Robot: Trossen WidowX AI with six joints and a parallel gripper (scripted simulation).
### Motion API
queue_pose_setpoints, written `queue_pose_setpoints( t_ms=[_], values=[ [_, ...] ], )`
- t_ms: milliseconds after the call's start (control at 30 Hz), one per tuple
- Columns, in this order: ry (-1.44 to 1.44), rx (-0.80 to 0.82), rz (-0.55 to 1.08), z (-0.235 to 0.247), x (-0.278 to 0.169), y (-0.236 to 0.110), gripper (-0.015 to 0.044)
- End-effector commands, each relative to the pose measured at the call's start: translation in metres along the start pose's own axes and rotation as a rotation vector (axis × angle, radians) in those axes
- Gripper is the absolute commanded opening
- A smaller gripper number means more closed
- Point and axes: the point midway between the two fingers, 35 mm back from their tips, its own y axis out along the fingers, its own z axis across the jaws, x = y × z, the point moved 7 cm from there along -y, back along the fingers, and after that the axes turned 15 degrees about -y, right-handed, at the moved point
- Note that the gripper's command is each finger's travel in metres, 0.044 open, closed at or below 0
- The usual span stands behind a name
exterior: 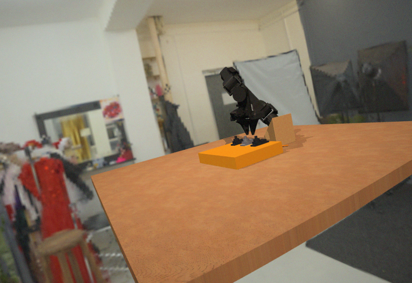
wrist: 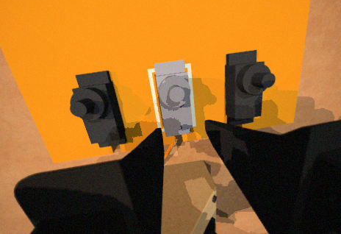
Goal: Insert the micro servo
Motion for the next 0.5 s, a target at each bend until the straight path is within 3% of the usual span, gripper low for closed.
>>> queue_pose_setpoints(
  t_ms=[0,67,367,467],
  values=[
    [0.006,0.006,0.001,-0.001,0.0,-0.005,0.0187],
    [0.006,0.006,0.001,-0.001,-0.001,-0.005,0.0187],
    [0.004,0.004,0.0,-0.012,0.056,-0.038,0.0424],
    [0.006,0.006,-0.001,-0.02,0.081,-0.054,0.044]
  ],
)
